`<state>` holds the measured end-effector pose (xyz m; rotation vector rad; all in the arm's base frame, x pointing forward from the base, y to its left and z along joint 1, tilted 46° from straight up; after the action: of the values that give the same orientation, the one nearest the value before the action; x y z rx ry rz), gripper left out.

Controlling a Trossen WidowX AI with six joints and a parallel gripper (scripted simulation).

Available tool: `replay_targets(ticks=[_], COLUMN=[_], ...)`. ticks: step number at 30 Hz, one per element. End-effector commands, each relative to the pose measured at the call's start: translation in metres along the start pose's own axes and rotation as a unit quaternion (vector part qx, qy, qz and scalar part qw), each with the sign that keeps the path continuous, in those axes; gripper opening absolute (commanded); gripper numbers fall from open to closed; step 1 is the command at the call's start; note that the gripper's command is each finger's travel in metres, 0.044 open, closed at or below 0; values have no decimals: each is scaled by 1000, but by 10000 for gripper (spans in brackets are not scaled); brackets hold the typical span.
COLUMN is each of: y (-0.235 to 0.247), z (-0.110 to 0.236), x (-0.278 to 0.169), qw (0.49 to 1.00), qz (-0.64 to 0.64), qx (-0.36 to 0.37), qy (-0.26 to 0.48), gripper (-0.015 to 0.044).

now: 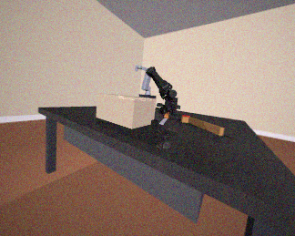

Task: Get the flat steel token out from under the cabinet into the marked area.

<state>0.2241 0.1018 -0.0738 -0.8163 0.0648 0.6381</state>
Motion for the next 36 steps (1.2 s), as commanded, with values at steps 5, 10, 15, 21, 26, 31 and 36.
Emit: replay_targets(ticks=[5,10,15,21,26,31,36], y=[1,1,1,2,-4,-10,-16], z=[1,1,1,1,1,1,1], x=[1,1,1,1,0,0,-1], qw=[999,998,997,995,994,994,994], qz=[35,55,75,99,105,108,111], qx=[0,0,0,0,0,0,0], qy=[-2,-2,-2,-2,-2,-1,-1], gripper=[0,0,0,0,0,0,0])
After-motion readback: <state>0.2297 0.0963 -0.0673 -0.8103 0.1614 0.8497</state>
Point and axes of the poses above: the point midway between the two fingers, 35 mm back from their tips, its own z axis back along the fingers, its own y axis across the jaws, x = y × z, the point moved 6 cm from there along z, back along the fingers, and after that the axes turned 10 degrees about z, right-handed, at the moved point
